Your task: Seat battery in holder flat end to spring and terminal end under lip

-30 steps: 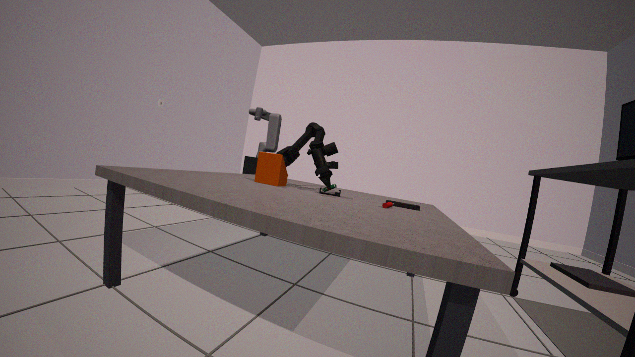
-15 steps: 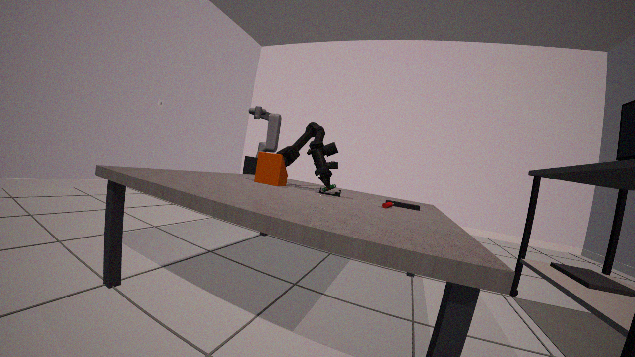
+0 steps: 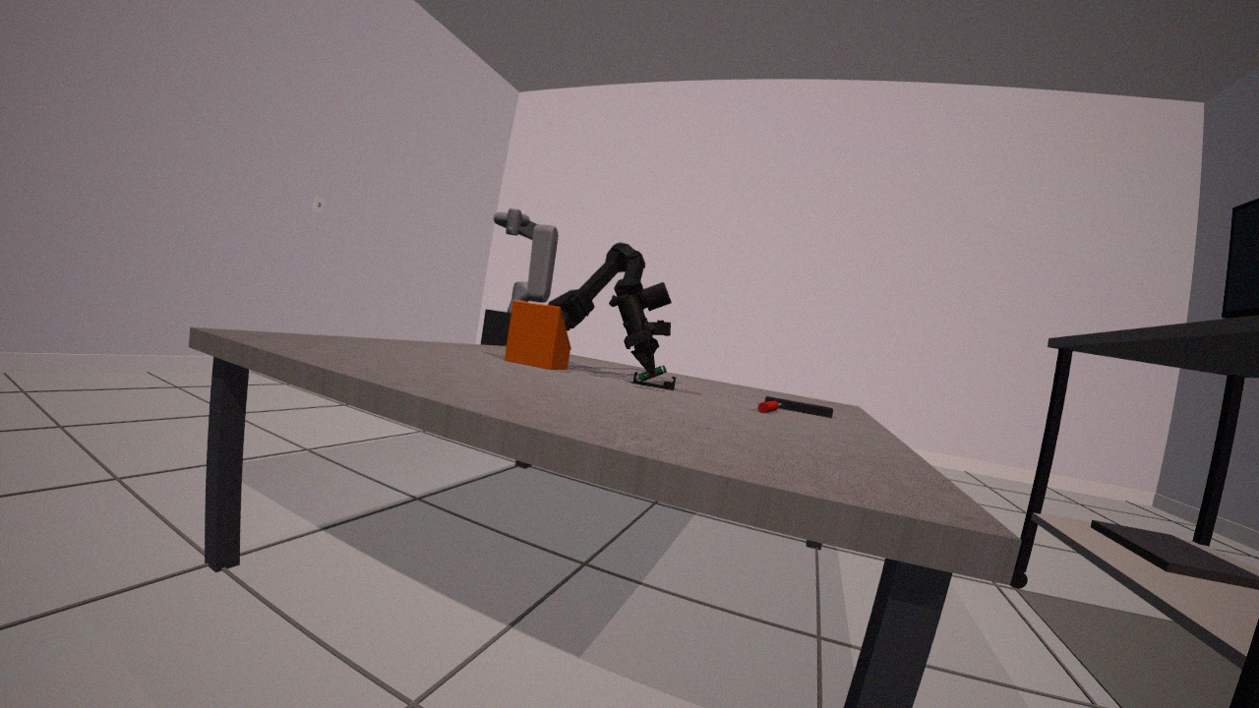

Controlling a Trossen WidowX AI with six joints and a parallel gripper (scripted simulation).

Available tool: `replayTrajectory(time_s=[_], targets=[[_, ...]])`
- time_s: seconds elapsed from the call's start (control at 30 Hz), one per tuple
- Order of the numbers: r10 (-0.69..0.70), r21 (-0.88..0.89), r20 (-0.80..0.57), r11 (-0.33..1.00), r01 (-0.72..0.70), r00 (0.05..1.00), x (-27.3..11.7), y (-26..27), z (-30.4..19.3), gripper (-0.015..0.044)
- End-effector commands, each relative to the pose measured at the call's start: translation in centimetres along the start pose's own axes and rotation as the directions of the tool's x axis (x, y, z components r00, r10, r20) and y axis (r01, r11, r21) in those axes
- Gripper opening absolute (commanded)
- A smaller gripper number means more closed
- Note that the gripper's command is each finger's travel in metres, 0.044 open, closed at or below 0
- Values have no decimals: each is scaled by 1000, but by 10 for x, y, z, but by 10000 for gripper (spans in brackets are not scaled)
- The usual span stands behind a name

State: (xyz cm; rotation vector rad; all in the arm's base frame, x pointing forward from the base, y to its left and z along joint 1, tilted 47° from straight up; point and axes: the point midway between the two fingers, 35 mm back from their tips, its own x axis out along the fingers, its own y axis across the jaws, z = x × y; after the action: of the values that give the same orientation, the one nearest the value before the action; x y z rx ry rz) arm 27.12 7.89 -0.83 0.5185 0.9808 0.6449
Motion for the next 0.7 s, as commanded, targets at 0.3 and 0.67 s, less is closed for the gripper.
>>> replayTrajectory(time_s=[0.3, 0.67], targets=[[-18, 1, -69, 1000, 18, 997, 5, -4, 0, 61], [-26, -3, -125, 1000, 26, 992, 9, -7, 2, 61]])
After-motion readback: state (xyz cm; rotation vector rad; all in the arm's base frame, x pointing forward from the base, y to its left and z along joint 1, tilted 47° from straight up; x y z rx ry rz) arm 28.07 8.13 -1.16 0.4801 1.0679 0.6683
